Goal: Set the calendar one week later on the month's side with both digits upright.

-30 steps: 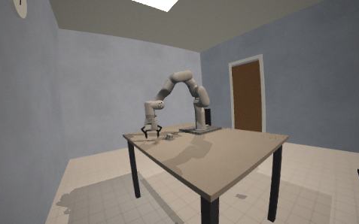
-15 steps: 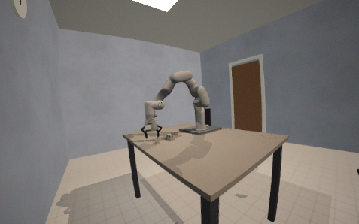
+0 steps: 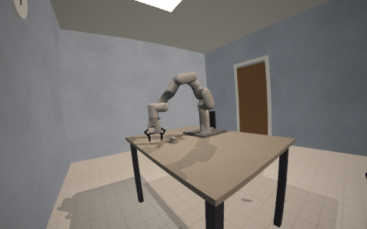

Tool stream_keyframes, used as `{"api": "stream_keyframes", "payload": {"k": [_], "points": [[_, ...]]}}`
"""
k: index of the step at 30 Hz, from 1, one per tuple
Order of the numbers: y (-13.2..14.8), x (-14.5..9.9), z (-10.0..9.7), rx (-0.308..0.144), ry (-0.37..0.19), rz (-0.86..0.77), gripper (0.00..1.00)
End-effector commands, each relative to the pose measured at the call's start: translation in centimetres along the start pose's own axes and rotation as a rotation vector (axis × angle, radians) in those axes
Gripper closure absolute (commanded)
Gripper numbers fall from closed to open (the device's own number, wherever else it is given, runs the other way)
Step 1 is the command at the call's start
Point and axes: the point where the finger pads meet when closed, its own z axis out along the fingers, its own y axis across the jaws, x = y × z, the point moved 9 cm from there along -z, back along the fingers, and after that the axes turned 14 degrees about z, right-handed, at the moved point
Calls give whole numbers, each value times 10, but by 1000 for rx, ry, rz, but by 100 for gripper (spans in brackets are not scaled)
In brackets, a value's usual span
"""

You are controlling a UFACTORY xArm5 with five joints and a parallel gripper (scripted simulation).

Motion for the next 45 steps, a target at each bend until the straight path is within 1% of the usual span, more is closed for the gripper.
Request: {"api": "stream_keyframes", "payload": {"k": [1,13,18,25,30,33,35,40,45], "points": [[1,1,-1,-3,2,0,0],[1,1,-2,-3,2,0,0],[1,1,-5,-3,3,0,0],[1,1,-27,-3,3,0,0],[1,1,-30,-3,3,-1,0],[0,0,-31,-3,2,-55,0],[0,0,-31,-3,2,-55,0],[-3,-2,-31,-3,2,-235,0],[-3,-3,-31,-3,2,-271,0]]}}
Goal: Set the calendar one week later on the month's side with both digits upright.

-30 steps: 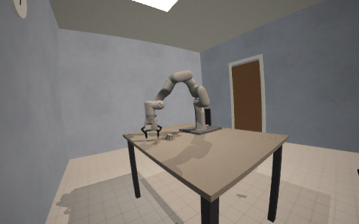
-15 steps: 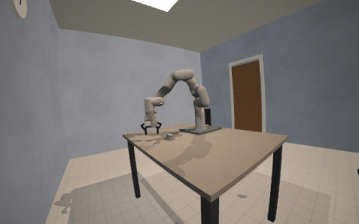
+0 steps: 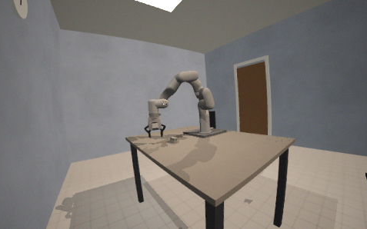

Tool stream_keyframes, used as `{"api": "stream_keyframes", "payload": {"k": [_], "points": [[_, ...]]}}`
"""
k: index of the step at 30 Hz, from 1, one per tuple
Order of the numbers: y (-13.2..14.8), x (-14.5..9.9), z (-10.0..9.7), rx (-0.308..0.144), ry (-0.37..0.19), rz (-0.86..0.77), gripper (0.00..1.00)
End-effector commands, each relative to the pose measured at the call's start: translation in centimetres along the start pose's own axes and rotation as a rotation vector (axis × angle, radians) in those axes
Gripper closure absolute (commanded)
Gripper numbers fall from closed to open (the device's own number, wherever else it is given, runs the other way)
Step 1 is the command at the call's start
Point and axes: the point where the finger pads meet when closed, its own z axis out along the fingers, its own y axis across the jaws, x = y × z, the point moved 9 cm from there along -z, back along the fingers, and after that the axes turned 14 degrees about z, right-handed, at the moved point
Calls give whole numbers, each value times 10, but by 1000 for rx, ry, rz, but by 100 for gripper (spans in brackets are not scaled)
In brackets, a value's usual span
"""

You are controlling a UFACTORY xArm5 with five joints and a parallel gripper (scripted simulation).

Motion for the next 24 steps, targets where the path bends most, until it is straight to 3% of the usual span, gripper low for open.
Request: {"api": "stream_keyframes", "payload": {"k": [1,5,15,21,24], "points": [[0,0,-2,-4,2,-57,0],[-2,-2,-2,-4,2,-201,0],[-4,-3,-2,-5,1,-319,0],[-8,-5,-2,-5,1,-527,0],[-8,-6,-2,-5,1,-544,0]]}}
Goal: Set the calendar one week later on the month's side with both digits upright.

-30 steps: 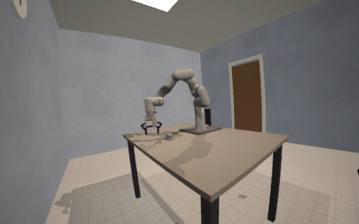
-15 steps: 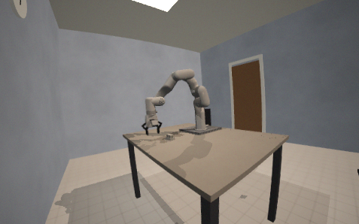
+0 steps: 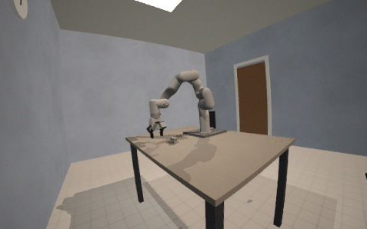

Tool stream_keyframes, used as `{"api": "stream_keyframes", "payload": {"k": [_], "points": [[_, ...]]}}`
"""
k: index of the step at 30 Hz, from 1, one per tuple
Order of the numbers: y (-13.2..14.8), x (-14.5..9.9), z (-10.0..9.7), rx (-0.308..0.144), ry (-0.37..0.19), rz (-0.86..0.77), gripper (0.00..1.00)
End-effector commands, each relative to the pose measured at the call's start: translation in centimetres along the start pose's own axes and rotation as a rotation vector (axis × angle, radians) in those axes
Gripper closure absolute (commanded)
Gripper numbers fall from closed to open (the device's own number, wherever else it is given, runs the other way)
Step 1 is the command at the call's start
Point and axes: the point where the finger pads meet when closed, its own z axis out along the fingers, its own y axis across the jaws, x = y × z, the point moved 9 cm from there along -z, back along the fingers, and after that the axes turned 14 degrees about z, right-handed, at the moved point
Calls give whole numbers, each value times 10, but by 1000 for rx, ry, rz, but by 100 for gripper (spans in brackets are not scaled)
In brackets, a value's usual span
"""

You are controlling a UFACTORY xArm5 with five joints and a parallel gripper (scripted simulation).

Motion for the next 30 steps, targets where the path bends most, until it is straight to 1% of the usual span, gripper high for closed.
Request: {"api": "stream_keyframes", "payload": {"k": [1,5,10,12,19,25,30], "points": [[0,0,-1,-5,0,-68,0],[-1,0,-1,-5,0,-96,0],[-4,-1,-1,-5,-1,-276,0],[-5,-1,-1,-5,-1,-321,0],[-6,-1,-1,-5,-1,-358,0],[-10,-1,-1,-5,-2,-565,0],[-11,-1,-1,-5,-2,-602,0]]}}
